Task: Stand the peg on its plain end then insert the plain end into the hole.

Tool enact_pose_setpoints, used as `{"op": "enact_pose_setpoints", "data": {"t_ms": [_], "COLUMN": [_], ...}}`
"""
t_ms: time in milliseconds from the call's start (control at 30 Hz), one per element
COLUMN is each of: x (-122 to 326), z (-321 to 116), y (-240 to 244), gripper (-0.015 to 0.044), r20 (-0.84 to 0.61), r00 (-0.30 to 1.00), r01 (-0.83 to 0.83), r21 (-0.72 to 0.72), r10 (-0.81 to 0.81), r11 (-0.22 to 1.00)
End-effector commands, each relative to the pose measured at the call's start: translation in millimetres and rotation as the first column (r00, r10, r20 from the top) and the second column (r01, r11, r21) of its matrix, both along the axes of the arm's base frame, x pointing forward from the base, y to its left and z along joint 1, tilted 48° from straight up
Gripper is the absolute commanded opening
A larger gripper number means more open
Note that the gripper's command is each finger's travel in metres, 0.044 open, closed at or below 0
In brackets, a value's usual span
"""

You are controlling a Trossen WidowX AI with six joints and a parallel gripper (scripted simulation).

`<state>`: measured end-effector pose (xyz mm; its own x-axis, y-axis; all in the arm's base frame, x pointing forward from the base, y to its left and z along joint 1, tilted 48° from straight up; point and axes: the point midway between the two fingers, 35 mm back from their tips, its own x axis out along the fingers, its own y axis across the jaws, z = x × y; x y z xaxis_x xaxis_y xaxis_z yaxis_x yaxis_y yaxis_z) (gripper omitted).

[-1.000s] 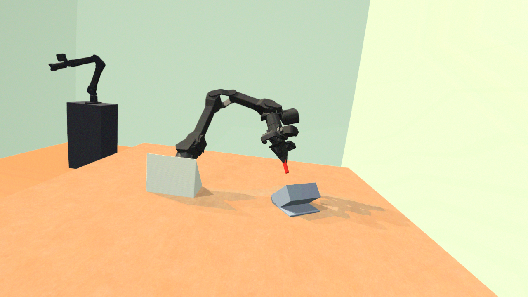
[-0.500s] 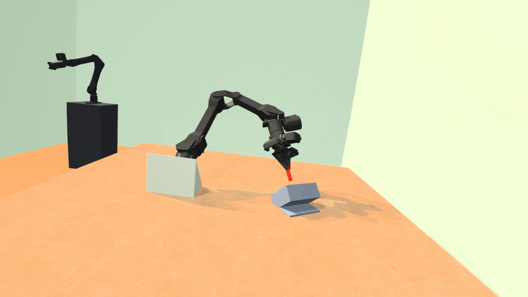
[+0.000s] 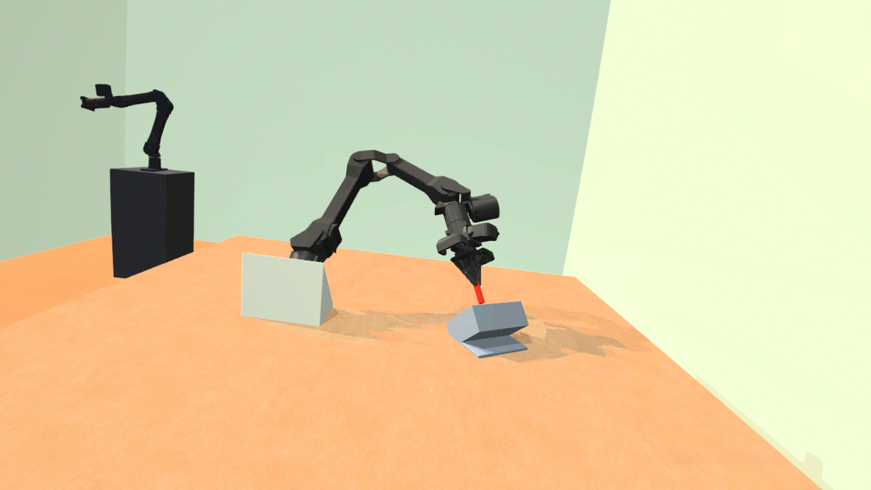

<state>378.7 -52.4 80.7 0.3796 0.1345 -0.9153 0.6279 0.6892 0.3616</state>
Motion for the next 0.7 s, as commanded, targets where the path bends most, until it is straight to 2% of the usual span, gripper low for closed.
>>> {"op": "enact_pose_setpoints", "data": {"t_ms": [0,667], "x": [0.6,3.2], "z": [-6.7,-9.2], "y": [0.5,1.2], "gripper": [0.0,0.0], "r20": [-0.007,0.001], "r00": [1.0,1.0], "r01": [0.004,0.0], "r21": [-0.001,0.0], "r10": [-0.004,0.0], "r11": [1.0,1.0]}}
